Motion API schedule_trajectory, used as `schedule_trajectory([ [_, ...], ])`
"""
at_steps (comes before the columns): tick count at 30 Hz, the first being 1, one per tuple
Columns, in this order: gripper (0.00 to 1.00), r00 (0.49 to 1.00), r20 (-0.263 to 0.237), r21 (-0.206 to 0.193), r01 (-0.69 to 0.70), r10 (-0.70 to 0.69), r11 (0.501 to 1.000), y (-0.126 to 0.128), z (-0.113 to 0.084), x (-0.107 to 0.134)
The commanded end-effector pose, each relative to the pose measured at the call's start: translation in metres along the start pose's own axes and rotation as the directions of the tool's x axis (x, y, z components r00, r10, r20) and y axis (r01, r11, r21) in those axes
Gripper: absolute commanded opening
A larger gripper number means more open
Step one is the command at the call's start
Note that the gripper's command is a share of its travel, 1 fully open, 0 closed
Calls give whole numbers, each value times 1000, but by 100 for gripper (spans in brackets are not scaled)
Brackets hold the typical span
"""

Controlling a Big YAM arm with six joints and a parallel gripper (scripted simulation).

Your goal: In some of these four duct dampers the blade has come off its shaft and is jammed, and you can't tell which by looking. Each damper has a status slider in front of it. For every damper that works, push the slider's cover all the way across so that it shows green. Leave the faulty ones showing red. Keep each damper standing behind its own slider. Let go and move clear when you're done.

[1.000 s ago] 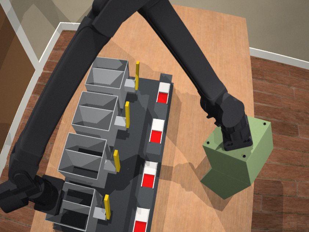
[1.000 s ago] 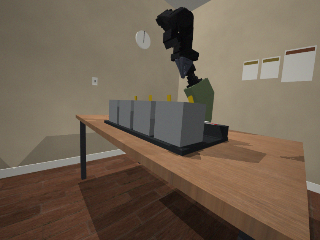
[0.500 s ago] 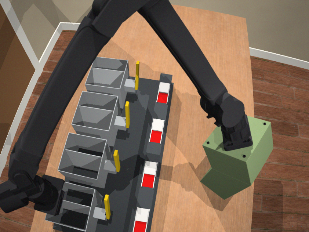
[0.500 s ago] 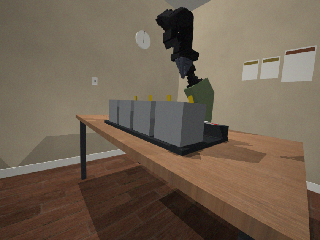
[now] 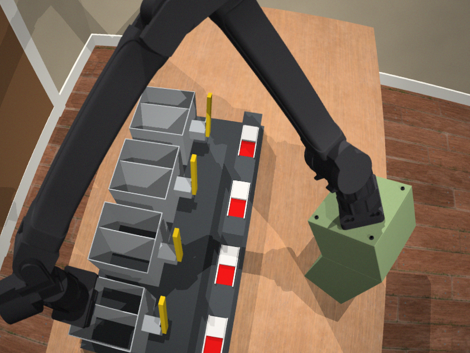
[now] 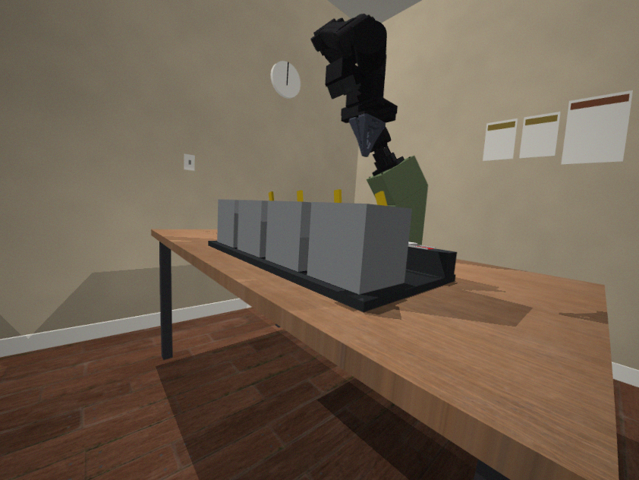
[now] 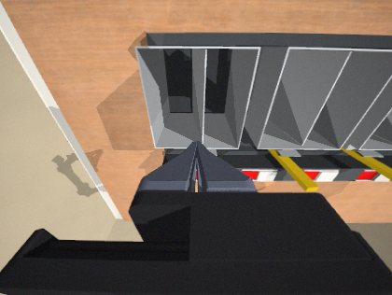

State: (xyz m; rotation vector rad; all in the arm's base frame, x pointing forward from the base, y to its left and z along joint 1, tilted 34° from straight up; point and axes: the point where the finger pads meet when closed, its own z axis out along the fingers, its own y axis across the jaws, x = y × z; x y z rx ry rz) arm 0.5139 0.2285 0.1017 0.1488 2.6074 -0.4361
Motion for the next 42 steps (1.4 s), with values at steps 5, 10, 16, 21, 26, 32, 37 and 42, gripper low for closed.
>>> schedule_trajectory([
  [5,0,1000,6,0,27,-27,1000,6,-2,-14],
  [10,0,979,7,0,206,-206,979,7,-2,-13],
  [16,0,926,7,0,377,-377,926,7,-3,-13],
  [21,0,870,7,1,493,-493,870,8,-3,-13],
  [26,0,794,7,2,608,-608,794,8,-3,-12],
  [32,0,682,7,3,732,-732,682,9,-4,-12],
  [37,0,618,8,3,786,-786,618,9,-4,-12],
  [42,0,469,7,4,883,-883,469,10,-4,-12],
])
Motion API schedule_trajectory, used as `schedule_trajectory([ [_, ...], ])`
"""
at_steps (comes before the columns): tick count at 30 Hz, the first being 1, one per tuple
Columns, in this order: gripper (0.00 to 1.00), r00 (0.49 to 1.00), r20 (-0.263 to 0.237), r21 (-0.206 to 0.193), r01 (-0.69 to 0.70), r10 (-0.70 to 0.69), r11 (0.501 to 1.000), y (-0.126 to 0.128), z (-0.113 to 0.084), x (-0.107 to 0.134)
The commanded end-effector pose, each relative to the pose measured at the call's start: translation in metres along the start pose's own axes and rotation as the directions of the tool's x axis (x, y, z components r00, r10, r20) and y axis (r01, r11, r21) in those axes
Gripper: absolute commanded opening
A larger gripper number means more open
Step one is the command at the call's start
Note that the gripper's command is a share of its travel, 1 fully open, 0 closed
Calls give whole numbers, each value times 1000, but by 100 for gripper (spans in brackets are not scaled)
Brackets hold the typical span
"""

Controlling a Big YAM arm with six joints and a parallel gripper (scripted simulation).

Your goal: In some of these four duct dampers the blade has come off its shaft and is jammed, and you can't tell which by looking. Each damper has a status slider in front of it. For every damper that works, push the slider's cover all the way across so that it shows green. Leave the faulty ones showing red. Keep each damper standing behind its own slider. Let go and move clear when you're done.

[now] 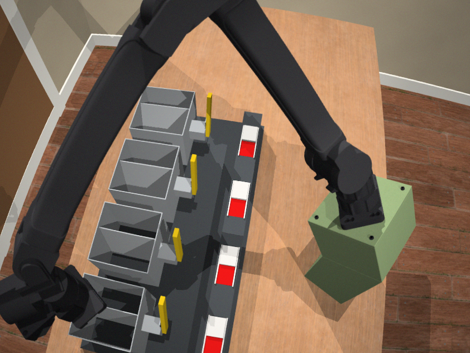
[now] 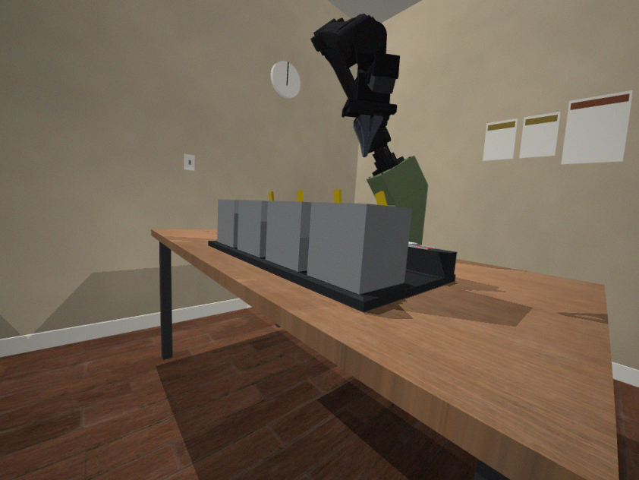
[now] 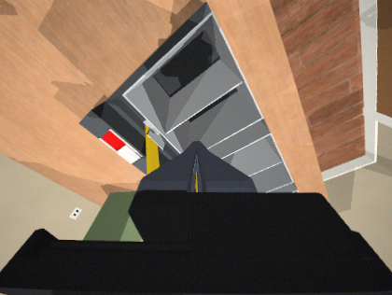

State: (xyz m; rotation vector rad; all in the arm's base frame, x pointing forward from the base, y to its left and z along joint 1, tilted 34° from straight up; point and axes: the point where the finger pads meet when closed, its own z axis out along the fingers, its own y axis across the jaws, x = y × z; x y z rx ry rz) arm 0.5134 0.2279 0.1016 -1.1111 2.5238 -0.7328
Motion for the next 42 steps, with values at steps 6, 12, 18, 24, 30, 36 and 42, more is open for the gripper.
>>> schedule_trajectory([
  [6,0,955,10,6,297,-298,955,-3,-5,-16],
  [12,0,917,10,8,399,-399,917,-3,-5,-16],
  [18,0,822,9,10,570,-570,822,-2,-6,-16],
  [24,0,806,6,8,592,-592,806,-5,-4,-15],
  [30,0,821,12,7,571,-571,821,-45,-3,27],
  [36,0,821,13,2,571,-570,821,-80,-1,64],
  [42,0,821,13,2,571,-571,821,-119,0,115],
])
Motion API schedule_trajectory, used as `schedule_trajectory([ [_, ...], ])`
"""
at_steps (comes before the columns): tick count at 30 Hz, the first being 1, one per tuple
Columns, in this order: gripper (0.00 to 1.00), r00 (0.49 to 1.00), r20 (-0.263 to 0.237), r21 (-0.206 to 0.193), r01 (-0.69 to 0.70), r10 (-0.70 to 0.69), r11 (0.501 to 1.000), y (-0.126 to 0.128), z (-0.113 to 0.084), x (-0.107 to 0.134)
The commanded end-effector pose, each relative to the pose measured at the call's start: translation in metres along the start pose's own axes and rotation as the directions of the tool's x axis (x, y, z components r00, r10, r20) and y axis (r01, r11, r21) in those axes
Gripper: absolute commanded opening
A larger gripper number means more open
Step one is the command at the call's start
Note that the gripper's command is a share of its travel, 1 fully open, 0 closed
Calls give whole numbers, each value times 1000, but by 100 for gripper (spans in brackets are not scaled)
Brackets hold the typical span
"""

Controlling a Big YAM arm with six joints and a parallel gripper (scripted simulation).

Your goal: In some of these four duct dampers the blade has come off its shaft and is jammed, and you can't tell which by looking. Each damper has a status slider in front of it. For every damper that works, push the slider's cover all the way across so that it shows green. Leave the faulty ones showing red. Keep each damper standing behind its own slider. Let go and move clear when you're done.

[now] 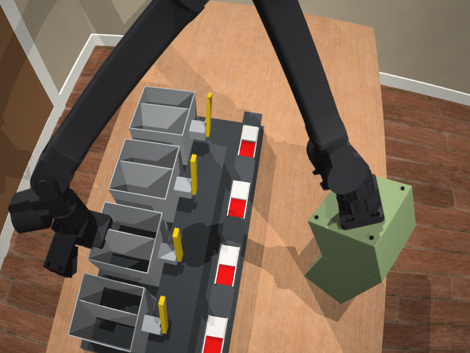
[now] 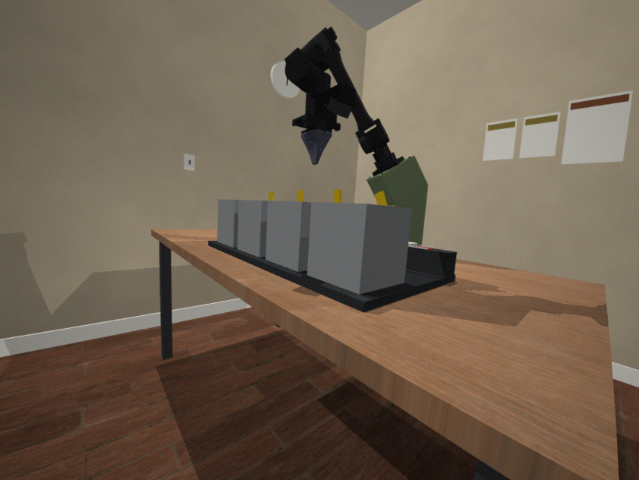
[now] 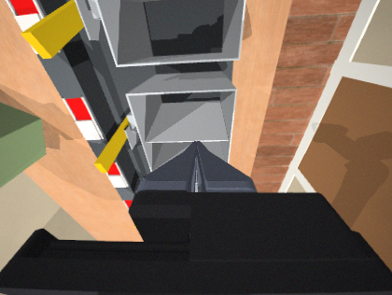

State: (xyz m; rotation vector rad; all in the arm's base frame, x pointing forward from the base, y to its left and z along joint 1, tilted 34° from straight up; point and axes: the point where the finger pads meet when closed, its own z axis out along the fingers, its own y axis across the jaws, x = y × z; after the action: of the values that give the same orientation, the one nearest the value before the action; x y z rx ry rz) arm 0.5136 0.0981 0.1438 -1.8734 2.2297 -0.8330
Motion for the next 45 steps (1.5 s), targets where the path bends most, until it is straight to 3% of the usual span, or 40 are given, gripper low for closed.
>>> schedule_trajectory([
  [1,0,999,13,31,35,-36,999,-6,-9,40],
  [2,0,999,13,32,36,-36,999,-5,-9,52],
  [4,0,999,13,32,36,-36,999,-5,-9,52],
  [5,0,999,10,36,37,-38,999,-3,-10,79],
  [6,0,999,9,38,38,-39,999,-2,-10,92],
  [11,0,999,0,50,43,-43,998,8,-13,143],
  [13,0,999,-3,52,45,-44,998,10,-14,152],
  [16,0,998,10,61,68,-68,996,11,-18,140],
  [17,0,997,7,26,82,-82,996,17,-3,135],
  [21,0,997,7,26,82,-82,996,17,-3,135],
  [22,0,998,-9,18,58,-58,998,16,1,148],
  [28,0,997,1,23,75,-75,997,17,1,139],
  [45,0,998,-4,20,61,-61,998,16,9,144],
])
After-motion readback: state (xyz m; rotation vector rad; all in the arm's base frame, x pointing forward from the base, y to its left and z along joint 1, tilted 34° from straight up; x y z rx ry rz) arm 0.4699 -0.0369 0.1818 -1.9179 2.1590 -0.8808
